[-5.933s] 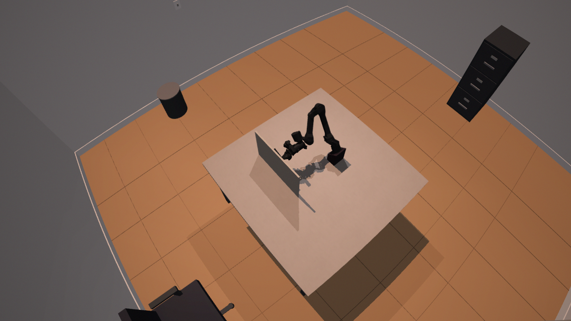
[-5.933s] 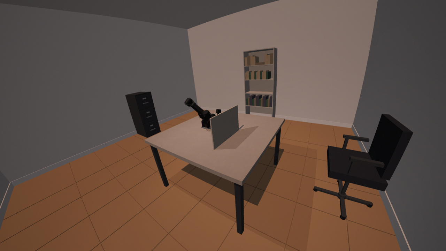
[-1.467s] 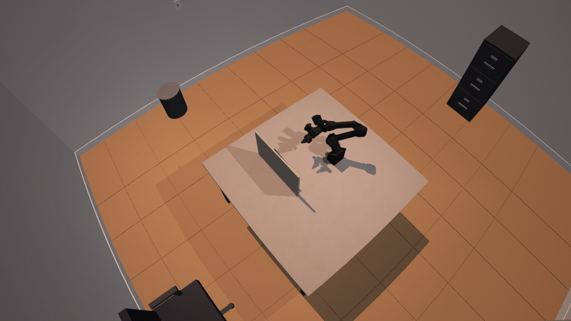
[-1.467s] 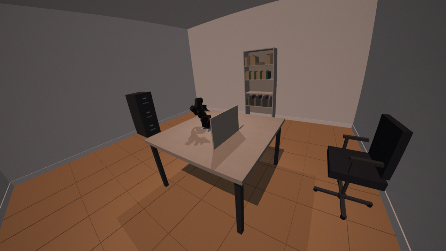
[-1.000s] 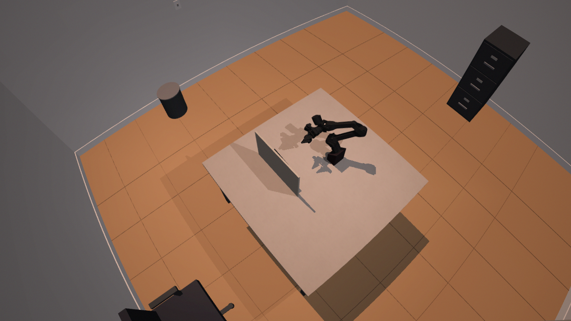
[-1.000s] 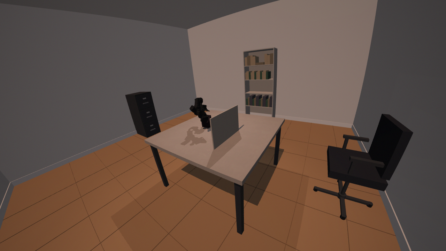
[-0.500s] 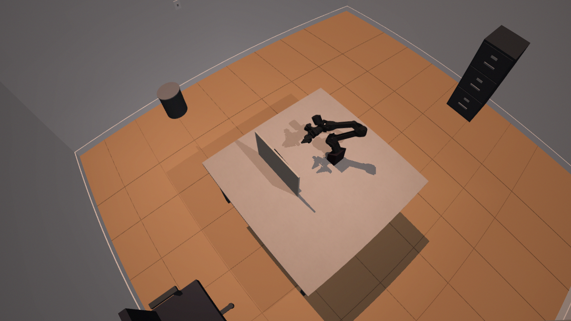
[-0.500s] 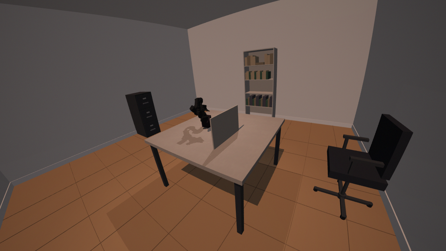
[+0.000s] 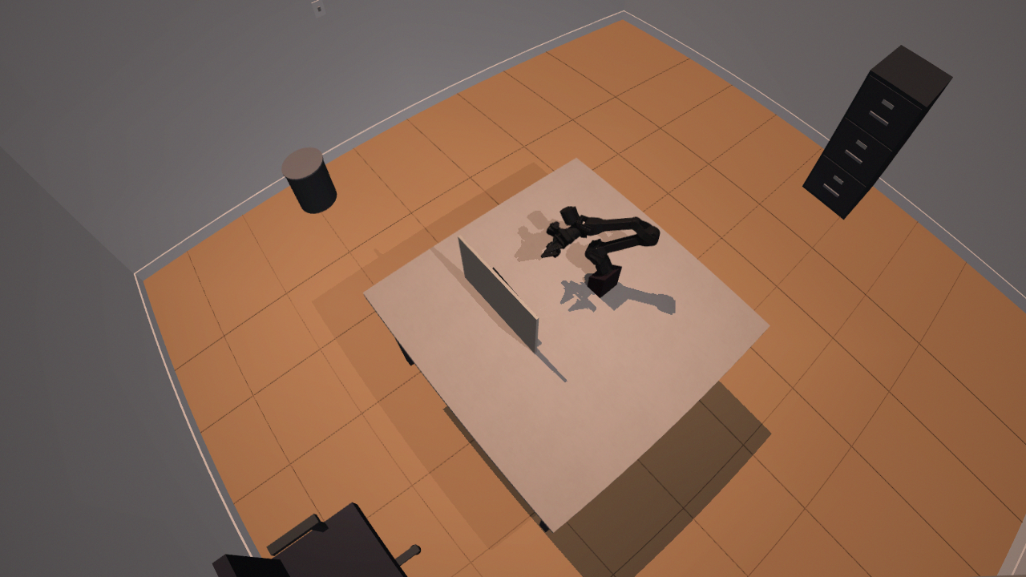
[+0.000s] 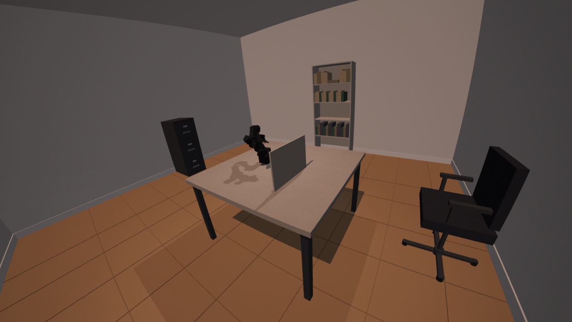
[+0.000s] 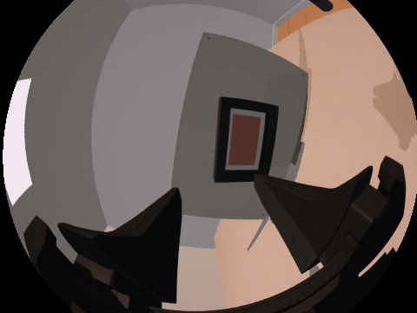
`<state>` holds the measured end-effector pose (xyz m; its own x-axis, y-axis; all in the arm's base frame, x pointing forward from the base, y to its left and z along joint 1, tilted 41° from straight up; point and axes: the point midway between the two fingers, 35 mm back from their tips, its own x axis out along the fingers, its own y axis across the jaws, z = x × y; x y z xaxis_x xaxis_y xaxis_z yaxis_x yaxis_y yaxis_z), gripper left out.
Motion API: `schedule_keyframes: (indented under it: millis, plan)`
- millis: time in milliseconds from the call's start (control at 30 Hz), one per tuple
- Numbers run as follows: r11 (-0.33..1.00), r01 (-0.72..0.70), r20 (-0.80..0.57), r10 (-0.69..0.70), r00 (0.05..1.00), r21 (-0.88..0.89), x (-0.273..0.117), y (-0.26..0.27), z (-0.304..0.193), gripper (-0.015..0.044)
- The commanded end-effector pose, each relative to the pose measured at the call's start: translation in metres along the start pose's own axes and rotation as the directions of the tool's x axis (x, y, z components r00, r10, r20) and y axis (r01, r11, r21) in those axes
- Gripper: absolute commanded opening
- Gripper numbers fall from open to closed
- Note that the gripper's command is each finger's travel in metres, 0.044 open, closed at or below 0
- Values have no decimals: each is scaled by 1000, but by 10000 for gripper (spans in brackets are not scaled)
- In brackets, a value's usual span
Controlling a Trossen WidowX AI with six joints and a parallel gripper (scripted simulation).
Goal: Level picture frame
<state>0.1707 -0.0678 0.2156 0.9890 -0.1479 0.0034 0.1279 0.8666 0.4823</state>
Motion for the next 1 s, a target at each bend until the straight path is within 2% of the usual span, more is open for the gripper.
schedule_keyframes:
  millis: [0,600,967]
  plan:
    - [1000,-4,-3,4,1000,-1,0,0,-1,260]
    - [1000,0,0,0,1000,2,1,-1,0,260]
    - [991,11,18,-14,1000,135,56,-30,0,260]
